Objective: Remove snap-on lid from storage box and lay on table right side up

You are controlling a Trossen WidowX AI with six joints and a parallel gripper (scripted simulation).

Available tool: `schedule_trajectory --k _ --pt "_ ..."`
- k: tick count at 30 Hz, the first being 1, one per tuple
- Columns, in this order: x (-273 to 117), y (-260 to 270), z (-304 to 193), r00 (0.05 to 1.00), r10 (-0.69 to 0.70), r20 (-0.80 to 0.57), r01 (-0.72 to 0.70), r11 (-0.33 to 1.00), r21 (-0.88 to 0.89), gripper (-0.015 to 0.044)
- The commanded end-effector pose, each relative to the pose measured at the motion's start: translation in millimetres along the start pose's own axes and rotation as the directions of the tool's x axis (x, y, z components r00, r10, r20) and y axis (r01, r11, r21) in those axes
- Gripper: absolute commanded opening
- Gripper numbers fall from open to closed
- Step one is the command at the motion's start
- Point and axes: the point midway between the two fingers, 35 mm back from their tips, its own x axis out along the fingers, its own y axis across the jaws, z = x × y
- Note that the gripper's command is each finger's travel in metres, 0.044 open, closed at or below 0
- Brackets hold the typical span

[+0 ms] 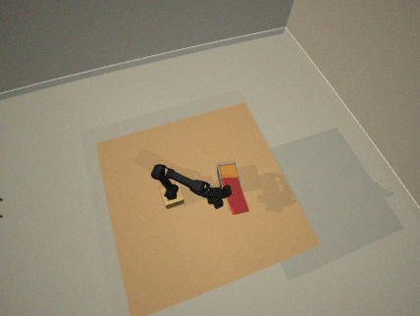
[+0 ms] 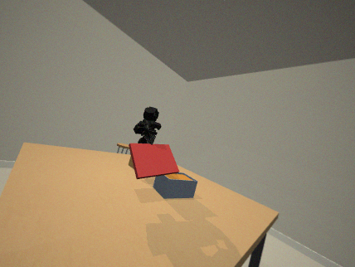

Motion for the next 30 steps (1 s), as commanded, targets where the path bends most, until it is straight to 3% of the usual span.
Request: schedule_trajectory --k 1,30 --pt "-3 5 8 1.000 0.015 0.000 -0.015 1.000 -0.010 0.0000" --pt "-8 2 65 1.000 0.014 0.003 -0.014 1.000 -0.015 0.0000"
